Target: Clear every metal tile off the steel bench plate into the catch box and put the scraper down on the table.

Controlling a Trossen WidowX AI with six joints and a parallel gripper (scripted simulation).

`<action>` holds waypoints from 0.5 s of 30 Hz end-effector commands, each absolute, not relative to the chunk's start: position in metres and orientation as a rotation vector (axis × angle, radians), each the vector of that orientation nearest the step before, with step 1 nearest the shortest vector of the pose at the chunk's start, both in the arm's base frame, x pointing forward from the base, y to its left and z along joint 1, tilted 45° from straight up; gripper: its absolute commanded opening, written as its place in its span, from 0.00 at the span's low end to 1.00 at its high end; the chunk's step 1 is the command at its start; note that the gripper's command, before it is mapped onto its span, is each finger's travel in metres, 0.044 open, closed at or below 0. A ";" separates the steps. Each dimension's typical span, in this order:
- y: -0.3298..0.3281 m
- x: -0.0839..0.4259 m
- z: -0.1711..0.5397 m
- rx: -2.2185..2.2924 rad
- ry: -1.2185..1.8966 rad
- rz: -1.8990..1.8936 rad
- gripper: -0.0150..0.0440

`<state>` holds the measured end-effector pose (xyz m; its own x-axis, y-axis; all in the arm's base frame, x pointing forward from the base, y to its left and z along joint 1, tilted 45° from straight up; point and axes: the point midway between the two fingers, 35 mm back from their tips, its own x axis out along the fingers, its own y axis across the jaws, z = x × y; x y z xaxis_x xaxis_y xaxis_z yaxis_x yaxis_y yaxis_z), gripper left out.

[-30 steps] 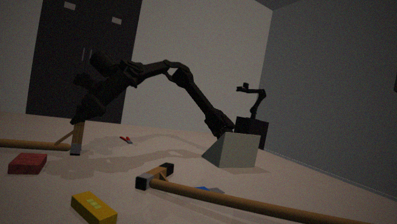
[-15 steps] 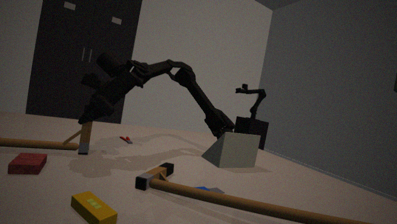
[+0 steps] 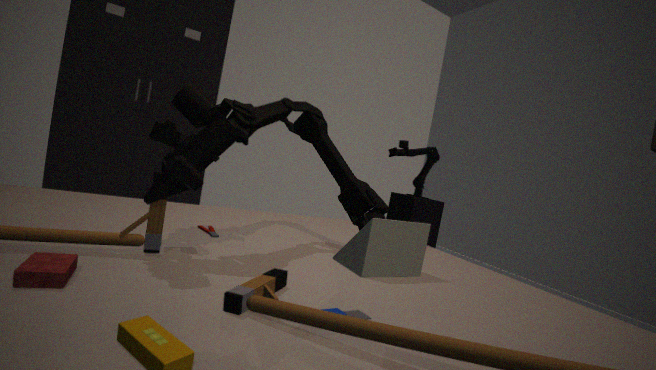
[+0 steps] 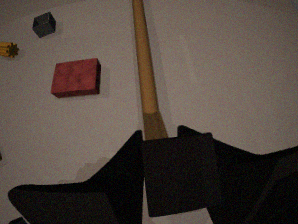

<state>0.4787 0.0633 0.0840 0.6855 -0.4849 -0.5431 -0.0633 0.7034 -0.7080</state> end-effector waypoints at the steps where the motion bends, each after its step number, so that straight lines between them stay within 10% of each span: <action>1: 0.066 0.472 0.088 -0.761 0.783 -0.264 0.25; 15: 0.065 0.451 0.090 -0.761 0.783 -0.263 0.25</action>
